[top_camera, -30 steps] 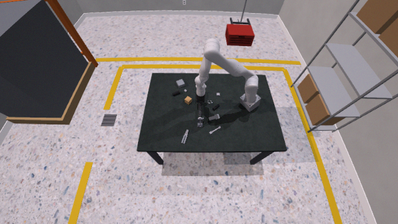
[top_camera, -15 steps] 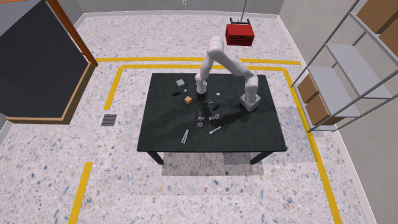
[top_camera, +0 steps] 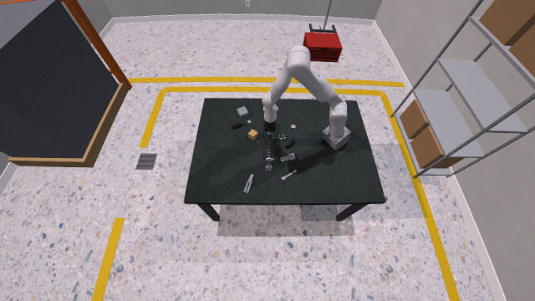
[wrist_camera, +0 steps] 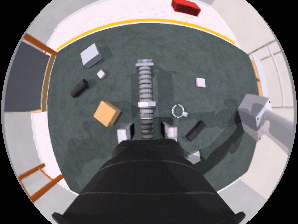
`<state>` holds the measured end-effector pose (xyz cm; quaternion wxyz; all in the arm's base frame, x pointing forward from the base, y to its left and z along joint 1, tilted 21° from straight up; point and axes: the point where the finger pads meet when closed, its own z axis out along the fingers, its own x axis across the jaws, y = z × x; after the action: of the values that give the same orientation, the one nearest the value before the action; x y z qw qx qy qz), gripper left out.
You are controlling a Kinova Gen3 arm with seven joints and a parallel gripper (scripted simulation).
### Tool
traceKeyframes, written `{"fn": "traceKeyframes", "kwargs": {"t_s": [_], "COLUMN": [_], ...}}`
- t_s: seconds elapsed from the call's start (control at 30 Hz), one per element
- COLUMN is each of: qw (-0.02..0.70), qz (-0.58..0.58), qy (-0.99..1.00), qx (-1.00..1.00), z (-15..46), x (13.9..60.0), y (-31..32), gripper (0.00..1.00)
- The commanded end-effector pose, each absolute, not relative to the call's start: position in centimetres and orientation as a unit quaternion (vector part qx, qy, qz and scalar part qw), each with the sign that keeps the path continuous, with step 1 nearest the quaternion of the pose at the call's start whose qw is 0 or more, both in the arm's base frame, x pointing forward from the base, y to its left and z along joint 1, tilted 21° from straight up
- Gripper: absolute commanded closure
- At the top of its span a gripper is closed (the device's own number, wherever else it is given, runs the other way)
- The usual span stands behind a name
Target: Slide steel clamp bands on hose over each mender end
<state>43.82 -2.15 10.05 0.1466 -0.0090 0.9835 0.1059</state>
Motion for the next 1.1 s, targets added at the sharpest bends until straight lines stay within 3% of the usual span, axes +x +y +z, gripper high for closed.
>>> {"fn": "traceKeyframes", "kwargs": {"t_s": [0.0,0.53,1.07], "qw": [0.148,0.148,0.148], "qz": [0.106,0.106,0.106], "qy": [0.983,0.983,0.983], "qx": [-0.009,-0.009,-0.009], "z": [10.2,10.3,11.0], "x": [43.9,43.9,43.7], "y": [-2.2,-1.7,2.5], "gripper": [0.0,0.0,0.0]}}
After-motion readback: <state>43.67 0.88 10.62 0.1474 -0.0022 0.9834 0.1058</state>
